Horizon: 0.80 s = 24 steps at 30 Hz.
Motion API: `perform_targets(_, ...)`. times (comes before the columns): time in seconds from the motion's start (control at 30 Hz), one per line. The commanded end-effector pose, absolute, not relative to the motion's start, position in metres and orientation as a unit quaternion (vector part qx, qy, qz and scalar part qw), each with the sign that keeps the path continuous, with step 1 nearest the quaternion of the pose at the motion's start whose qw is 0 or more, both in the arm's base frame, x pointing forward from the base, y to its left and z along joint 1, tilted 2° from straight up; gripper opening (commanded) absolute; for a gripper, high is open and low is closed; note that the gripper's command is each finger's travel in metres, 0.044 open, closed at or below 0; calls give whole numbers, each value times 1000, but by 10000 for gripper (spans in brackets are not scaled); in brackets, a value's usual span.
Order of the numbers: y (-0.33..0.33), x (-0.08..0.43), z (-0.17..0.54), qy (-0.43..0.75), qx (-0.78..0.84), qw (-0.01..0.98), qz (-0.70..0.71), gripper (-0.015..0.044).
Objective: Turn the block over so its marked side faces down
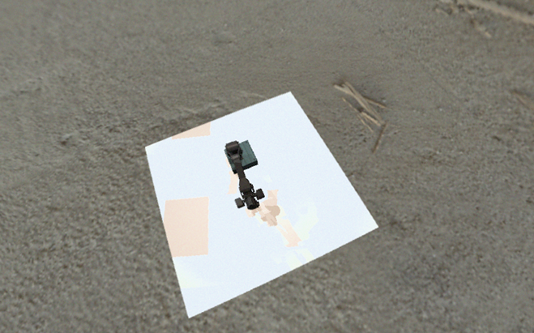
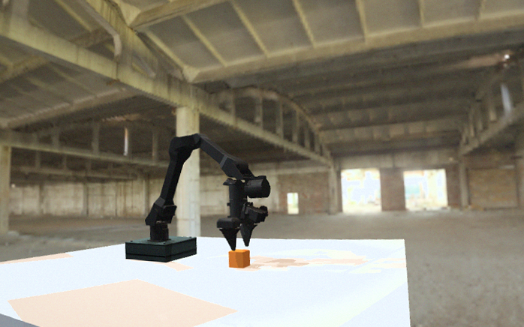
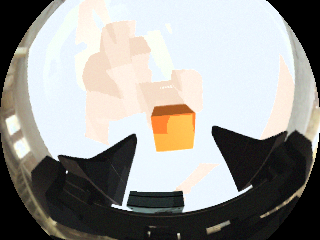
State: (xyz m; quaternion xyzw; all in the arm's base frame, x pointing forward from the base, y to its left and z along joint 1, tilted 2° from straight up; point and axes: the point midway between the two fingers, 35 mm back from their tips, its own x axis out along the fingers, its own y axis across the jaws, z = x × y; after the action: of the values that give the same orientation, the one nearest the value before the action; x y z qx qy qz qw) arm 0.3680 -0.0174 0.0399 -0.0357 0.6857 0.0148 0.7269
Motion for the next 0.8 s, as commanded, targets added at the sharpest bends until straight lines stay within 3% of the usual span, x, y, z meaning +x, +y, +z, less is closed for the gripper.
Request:
perform_targets(0.0,-18,365,29,692,-36,720,13,440)
perform_targets(0.43,-19,365,12,693,-36,720,13,440)
perform_targets(0.67,-19,365,12,693,-36,720,13,256)
perform_targets(0.77,-19,365,12,693,-36,720,13,236)
